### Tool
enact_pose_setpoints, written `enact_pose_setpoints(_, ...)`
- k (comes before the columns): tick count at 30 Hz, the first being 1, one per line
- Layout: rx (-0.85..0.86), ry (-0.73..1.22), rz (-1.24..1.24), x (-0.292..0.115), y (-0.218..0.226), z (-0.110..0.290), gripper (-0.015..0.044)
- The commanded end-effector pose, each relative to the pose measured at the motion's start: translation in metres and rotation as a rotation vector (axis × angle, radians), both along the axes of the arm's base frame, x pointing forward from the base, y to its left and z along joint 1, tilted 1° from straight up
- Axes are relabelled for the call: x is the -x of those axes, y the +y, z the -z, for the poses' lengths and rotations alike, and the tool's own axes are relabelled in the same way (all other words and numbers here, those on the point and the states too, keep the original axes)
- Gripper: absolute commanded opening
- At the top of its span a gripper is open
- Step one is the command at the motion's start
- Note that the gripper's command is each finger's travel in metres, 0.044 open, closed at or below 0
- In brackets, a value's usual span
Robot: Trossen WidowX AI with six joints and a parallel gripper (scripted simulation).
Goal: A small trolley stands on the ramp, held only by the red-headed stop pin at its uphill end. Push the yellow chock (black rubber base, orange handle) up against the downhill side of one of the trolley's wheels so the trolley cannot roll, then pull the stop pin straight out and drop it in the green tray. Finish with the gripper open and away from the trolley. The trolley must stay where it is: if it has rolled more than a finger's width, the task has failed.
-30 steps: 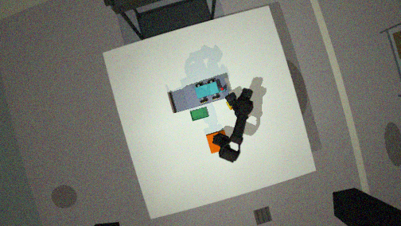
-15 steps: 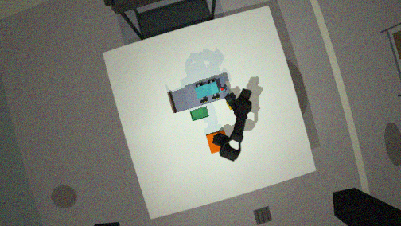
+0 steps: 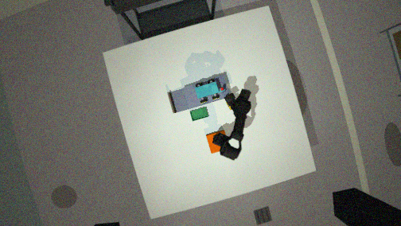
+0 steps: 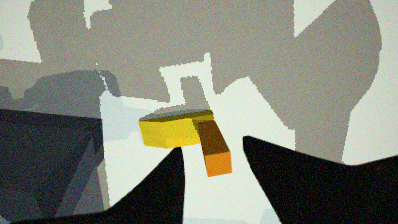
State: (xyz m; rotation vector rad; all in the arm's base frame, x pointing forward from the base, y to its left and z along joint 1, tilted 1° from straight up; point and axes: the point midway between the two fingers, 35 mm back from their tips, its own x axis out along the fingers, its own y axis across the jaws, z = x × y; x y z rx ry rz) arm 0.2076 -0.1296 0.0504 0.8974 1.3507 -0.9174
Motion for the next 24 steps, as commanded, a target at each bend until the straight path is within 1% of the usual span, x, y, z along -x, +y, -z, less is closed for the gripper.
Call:
enact_pose_setpoints(1, -0.007, 0.004, -0.004, 0.001, 0.001, 0.007, 0.0190)
enact_pose_setpoints(11, -0.007, 0.004, -0.004, 0.001, 0.001, 0.023, 0.0190)
enact_pose_setpoints(16, -0.007, 0.004, -0.004, 0.001, 0.001, 0.024, 0.0190)
enact_pose_setpoints(21, -0.001, 0.002, 0.000, 0.000, 0.000, 0.021, 0.0059)
enact_pose_setpoints(24, -0.001, 0.002, 0.000, 0.000, 0.000, 0.021, 0.0039)
